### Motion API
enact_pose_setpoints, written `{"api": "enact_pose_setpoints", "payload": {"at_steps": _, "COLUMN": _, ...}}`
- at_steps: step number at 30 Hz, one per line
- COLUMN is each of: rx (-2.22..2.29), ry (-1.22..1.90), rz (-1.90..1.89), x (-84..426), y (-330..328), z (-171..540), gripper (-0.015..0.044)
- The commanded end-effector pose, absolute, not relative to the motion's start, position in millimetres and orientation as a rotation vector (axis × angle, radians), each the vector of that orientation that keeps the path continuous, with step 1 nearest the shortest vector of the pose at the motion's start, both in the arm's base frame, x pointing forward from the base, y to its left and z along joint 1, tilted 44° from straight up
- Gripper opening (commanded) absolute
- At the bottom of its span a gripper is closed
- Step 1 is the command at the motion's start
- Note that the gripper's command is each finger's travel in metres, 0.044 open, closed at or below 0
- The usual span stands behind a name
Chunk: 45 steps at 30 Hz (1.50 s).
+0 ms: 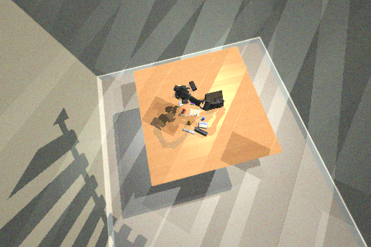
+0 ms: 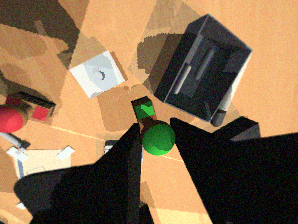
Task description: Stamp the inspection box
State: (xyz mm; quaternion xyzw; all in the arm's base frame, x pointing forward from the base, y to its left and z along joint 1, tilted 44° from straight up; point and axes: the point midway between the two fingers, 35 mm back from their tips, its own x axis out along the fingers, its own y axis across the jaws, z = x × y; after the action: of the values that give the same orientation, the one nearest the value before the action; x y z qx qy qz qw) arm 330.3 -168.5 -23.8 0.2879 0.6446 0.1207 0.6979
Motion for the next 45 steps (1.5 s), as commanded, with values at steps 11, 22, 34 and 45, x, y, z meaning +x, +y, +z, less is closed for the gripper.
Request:
{"api": "enact_pose_setpoints", "payload": {"at_steps": 11, "rx": 0.648, "ry": 1.443, "rz": 0.271, "x": 333.2, "y": -151.3, "z": -43.0, "gripper": 0.0000}}
{"api": "enact_pose_setpoints", "payload": {"at_steps": 22, "rx": 0.648, "ry": 1.443, "rz": 0.272, "x": 334.6, "y": -138.7, "z": -55.8, "gripper": 0.0000}}
{"api": "enact_pose_setpoints", "payload": {"at_steps": 34, "rx": 0.649, "ry": 1.442, "rz": 0.273, "x": 335.0, "y": -126.5, "z": -67.5, "gripper": 0.0000}}
{"api": "enact_pose_setpoints", "payload": {"at_steps": 45, "rx": 0.642, "ry": 1.442, "rz": 0.272, "x": 334.8, "y": -129.6, "z": -65.2, "gripper": 0.0252}}
